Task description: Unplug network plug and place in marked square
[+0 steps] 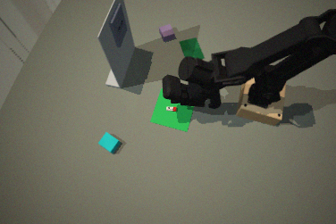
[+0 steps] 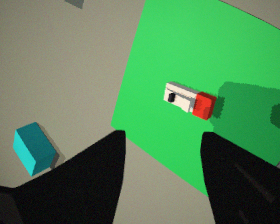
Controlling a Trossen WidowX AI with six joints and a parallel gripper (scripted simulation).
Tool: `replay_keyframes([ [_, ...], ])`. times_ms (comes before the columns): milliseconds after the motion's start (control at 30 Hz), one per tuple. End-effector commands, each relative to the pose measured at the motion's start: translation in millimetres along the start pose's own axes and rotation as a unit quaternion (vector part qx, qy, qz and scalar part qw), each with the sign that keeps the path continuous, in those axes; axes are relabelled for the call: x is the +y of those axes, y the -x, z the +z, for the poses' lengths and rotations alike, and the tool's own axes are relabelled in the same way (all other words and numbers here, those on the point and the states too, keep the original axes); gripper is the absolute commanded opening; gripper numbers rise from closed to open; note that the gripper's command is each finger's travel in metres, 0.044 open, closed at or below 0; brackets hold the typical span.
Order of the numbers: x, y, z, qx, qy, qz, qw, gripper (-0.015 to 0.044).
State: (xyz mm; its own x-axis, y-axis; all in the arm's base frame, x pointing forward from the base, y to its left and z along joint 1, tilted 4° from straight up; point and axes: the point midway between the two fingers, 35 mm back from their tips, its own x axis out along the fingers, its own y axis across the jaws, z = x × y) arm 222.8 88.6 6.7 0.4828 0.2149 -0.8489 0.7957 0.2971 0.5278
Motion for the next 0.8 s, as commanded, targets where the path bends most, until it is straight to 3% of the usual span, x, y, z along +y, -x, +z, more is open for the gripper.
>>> replay_keyframes([
  [0,8,6,-1,0.002,0.003,0.006,1.0,0.0156],
  [767,25,35,0,0.002,0.003,0.006,1.0,0.0156],
])
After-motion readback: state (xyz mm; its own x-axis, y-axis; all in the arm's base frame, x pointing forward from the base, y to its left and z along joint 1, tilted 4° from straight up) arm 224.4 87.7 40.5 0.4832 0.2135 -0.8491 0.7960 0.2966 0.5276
